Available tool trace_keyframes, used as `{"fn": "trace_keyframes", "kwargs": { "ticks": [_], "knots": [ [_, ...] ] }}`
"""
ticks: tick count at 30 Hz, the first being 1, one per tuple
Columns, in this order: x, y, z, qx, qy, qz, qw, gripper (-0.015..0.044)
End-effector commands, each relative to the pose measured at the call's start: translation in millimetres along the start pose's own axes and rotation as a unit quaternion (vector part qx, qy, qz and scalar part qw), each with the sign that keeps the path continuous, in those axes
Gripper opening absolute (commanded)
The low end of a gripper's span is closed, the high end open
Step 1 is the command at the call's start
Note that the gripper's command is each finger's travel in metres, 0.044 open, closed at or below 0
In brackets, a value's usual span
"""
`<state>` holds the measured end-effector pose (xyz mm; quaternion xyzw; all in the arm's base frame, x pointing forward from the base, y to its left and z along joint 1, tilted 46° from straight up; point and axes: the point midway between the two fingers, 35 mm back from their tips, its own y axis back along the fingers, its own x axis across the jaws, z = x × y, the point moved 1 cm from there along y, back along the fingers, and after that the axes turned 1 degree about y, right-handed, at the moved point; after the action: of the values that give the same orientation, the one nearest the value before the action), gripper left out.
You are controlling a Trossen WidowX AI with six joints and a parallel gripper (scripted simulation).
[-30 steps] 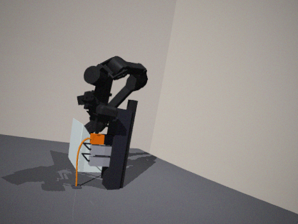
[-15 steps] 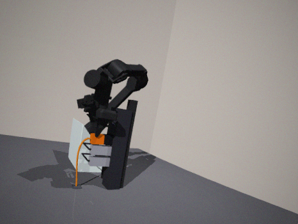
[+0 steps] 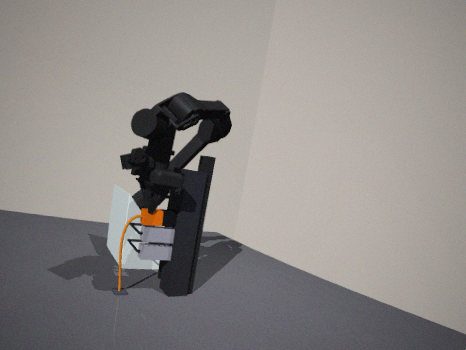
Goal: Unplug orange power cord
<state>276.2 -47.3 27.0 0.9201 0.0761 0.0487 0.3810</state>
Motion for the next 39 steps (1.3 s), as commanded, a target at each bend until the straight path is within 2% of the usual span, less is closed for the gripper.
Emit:
{"fn": "trace_keyframes", "kwargs": {
  "ticks": [1, 34, 39],
  "knots": [
    [1, 1, 4, -0.001, 0.001, 0.0, 1.0, 0.0],
    [0, 7, 56, -0.002, -0.002, 0.002, 1.0, 0.0],
    [1, 1, 45, 0.001, -0.002, 0.002, 1.0, 0.0131]
  ]
}}
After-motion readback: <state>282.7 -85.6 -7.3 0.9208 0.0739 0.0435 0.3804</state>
